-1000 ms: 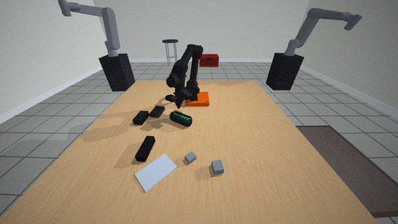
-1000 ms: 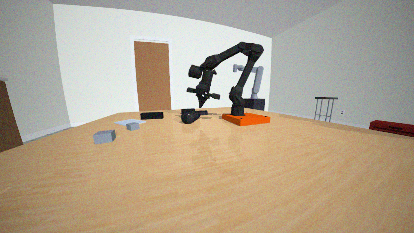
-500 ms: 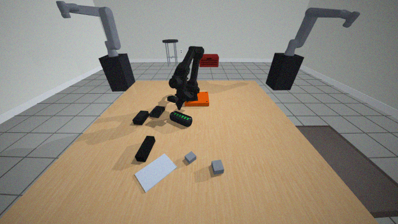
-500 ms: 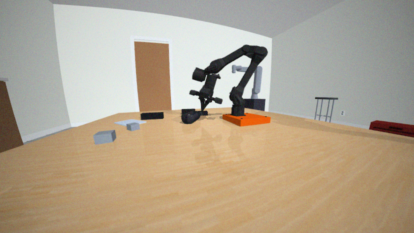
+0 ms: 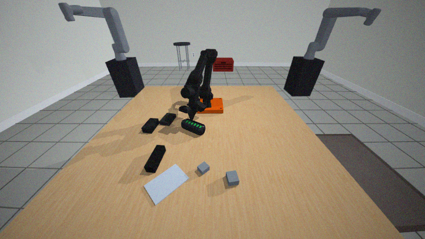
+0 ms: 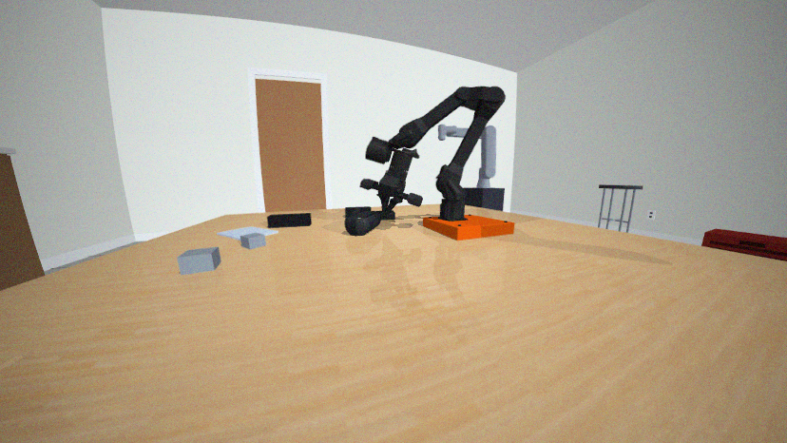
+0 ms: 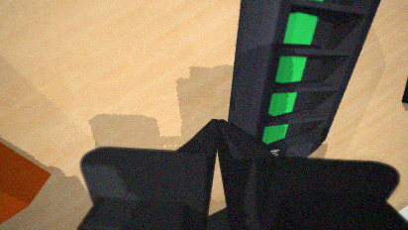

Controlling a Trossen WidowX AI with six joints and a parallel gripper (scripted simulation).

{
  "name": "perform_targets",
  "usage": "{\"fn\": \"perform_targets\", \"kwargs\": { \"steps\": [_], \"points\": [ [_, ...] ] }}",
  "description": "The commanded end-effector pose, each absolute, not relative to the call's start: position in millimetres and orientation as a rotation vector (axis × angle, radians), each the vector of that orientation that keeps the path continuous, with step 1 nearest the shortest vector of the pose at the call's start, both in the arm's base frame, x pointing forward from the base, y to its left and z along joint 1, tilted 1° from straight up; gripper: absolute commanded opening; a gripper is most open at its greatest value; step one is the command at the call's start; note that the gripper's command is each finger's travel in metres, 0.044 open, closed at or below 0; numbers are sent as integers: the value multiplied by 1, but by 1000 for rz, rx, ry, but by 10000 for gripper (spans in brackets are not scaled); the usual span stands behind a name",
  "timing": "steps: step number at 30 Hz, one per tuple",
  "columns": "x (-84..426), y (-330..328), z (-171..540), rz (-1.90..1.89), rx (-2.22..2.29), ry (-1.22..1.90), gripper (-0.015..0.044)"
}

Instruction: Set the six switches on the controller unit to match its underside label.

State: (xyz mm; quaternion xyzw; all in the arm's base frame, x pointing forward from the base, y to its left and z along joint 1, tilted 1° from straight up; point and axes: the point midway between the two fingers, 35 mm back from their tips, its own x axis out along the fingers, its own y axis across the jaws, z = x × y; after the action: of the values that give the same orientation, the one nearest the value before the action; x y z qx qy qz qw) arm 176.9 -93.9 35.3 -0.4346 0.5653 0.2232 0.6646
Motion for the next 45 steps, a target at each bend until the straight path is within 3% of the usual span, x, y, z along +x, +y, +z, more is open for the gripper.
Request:
{"fn": "perform_targets", "kwargs": {
  "steps": [1,45],
  "points": [
    [174,-93,26,517,-979,1288,0],
    [183,-100,14,517,-979,1287,0]
  ]
}}
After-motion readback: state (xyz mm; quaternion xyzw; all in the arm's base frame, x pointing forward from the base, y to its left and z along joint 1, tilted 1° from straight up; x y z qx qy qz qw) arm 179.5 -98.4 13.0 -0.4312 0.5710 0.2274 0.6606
